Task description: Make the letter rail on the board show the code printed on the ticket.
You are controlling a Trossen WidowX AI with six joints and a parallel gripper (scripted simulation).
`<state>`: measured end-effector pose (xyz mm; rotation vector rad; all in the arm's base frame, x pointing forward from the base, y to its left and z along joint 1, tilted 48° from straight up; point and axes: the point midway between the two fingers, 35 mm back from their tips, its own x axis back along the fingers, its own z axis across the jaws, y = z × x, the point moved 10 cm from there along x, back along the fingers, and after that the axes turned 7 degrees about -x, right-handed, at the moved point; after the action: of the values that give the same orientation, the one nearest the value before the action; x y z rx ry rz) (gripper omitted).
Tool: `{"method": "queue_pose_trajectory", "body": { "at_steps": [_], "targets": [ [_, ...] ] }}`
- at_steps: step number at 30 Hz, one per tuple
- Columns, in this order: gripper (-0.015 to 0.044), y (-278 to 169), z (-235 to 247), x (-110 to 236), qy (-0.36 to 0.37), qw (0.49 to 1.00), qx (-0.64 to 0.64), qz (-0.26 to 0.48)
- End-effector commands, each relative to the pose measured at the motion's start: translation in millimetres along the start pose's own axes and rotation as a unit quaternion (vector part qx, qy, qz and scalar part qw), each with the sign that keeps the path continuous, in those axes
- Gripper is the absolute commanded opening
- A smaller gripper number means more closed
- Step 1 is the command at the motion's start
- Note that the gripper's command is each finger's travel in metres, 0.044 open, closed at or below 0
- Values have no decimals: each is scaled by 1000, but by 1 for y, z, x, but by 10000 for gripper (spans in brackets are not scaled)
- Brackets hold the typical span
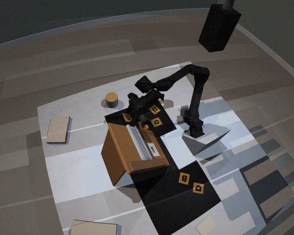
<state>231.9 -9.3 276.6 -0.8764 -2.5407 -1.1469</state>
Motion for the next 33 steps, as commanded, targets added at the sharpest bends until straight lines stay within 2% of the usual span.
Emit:
{"method": "queue_pose_trajectory", "body": {
  "at_steps": [1, 33],
  "targets": [
    [0, -2, 3, -1, -1, 1000, -1, 3],
    [0, -3, 19, -1, -1, 1000, -2, 3]
  ]
}}
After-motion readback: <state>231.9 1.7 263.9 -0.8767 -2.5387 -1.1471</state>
